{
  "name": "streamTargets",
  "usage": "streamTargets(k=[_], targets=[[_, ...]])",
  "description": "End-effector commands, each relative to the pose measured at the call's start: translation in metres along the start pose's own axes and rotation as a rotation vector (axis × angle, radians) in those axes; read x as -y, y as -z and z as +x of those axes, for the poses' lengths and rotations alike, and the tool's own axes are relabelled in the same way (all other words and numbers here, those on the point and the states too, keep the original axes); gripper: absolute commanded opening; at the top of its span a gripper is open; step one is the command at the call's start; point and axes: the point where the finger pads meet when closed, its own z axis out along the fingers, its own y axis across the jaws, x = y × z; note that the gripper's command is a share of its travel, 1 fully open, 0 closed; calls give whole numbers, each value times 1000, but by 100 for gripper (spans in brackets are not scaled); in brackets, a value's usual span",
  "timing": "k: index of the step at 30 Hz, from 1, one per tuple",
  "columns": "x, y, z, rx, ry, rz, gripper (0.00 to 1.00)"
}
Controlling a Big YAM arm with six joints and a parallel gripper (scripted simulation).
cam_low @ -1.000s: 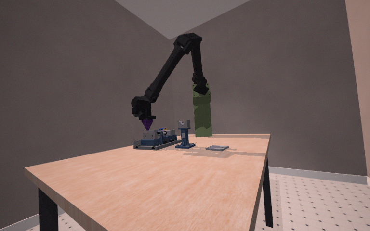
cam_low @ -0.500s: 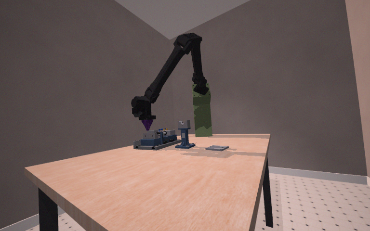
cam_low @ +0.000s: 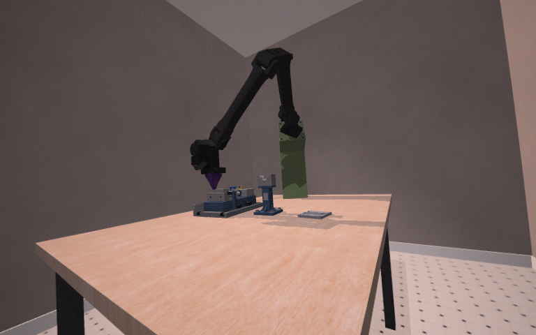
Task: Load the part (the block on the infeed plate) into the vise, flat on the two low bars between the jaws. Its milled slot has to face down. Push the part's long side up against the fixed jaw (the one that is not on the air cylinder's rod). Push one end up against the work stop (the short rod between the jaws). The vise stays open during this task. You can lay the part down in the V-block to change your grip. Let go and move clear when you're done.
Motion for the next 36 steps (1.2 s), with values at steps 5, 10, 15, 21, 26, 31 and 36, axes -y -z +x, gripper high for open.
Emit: streamTargets(k=[5, 10, 15, 21, 26, 31, 36], targets=[[-9, -12, -4, 2, 9, -14, 0], [-9, -11, -4, 2, 10, -14, 0], [-10, -10, -5, 4, 11, -14, 0], [-12, -9, -6, 6, 13, -13, 0], [-15, -6, -8, 10, 17, -13, 0], [-17, -5, -8, 11, 18, -13, 0], [-18, -6, -5, 7, 14, -13, 0]])
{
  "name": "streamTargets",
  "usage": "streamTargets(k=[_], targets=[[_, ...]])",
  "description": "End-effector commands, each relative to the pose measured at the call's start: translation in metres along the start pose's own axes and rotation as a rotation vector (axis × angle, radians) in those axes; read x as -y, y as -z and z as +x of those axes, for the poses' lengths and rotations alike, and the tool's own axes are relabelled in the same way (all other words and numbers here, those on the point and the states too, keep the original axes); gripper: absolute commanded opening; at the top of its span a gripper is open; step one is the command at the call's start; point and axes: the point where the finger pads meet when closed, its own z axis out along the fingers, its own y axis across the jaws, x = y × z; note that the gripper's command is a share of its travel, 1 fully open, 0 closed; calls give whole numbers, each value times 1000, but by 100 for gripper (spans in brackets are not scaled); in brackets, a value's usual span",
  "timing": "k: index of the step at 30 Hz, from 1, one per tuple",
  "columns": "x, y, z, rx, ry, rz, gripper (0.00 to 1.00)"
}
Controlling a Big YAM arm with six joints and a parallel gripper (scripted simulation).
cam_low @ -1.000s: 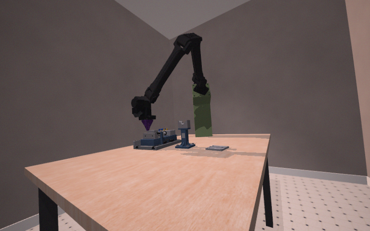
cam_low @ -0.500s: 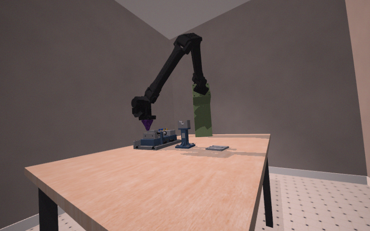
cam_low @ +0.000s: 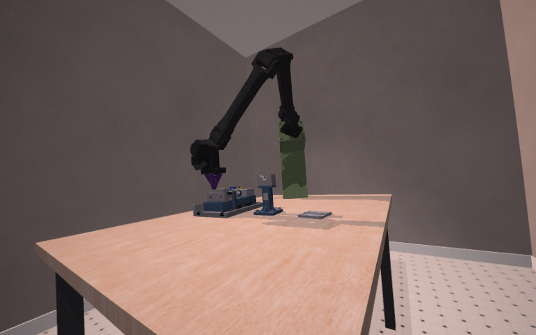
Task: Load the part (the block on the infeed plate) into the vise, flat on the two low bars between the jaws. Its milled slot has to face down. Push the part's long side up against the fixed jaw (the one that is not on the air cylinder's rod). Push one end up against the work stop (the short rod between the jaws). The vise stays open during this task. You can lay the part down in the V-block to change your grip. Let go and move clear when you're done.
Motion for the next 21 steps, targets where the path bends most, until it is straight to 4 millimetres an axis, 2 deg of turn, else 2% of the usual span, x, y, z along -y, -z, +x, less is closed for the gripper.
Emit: streamTargets(k=[1, 21], targets=[[-15, -5, -3, 5, 11, -14, 0], [-20, -6, -3, 4, 10, -14, 0]])
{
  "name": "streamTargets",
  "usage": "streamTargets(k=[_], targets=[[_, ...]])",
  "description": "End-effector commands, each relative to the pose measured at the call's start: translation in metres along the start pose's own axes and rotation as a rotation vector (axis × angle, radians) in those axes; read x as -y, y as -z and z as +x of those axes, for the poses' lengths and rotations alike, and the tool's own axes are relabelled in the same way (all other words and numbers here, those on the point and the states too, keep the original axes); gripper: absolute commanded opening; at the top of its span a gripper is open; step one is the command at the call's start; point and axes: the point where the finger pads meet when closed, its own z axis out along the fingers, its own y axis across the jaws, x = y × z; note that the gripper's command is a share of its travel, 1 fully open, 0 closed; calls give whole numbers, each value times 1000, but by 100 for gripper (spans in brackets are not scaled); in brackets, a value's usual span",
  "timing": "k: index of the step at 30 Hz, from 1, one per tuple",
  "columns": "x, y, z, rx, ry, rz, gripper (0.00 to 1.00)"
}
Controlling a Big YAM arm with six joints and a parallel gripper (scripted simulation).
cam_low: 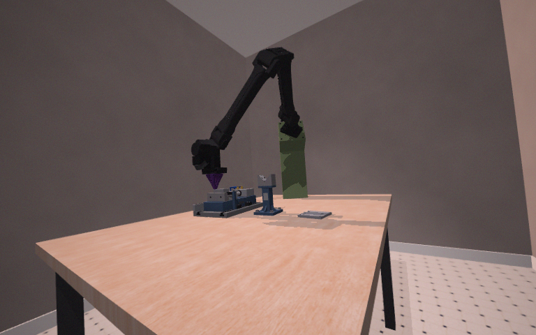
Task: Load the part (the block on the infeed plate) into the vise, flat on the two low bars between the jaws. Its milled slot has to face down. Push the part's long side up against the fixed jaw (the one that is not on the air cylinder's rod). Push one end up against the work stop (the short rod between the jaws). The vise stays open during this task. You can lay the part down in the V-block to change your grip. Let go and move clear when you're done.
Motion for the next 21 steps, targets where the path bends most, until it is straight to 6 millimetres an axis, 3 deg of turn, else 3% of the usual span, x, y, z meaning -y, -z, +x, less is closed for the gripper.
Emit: streamTargets(k=[1, 21], targets=[[-15, -5, -4, 6, 12, -13, 0], [-20, -5, -6, 8, 13, -15, 0]])
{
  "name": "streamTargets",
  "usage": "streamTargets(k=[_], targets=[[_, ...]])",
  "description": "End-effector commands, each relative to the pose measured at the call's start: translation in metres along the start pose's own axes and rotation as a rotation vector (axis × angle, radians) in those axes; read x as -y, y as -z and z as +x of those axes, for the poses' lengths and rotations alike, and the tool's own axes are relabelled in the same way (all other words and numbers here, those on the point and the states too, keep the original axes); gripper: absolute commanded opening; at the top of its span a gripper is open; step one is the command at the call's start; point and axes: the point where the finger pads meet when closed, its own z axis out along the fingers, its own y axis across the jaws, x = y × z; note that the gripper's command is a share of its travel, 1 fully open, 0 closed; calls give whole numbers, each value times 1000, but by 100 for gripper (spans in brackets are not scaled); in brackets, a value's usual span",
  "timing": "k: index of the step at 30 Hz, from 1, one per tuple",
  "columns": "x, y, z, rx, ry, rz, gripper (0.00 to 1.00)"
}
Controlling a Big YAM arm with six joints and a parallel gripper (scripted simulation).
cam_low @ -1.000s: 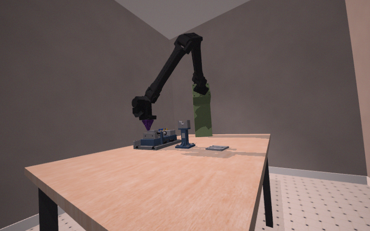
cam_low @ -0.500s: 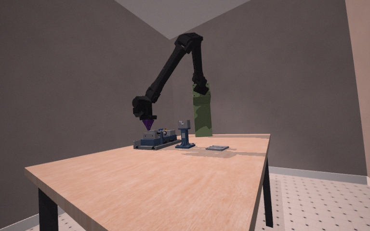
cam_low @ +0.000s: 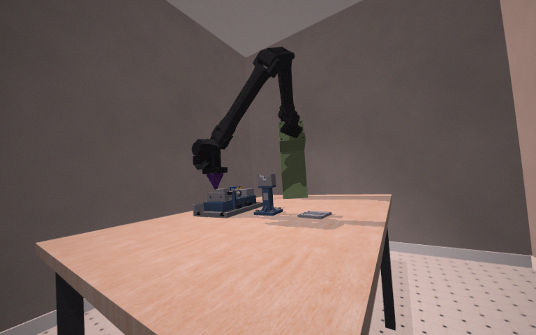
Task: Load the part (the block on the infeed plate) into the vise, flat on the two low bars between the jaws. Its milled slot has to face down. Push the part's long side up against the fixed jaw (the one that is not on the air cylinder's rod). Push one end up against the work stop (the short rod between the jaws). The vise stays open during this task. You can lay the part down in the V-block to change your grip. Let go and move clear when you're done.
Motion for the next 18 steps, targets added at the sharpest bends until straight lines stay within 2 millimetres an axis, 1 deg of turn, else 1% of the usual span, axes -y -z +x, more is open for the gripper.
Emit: streamTargets(k=[1, 18], targets=[[-17, -7, -6, 7, 16, -20, 0], [-19, -6, -7, 9, 18, -21, 0]])
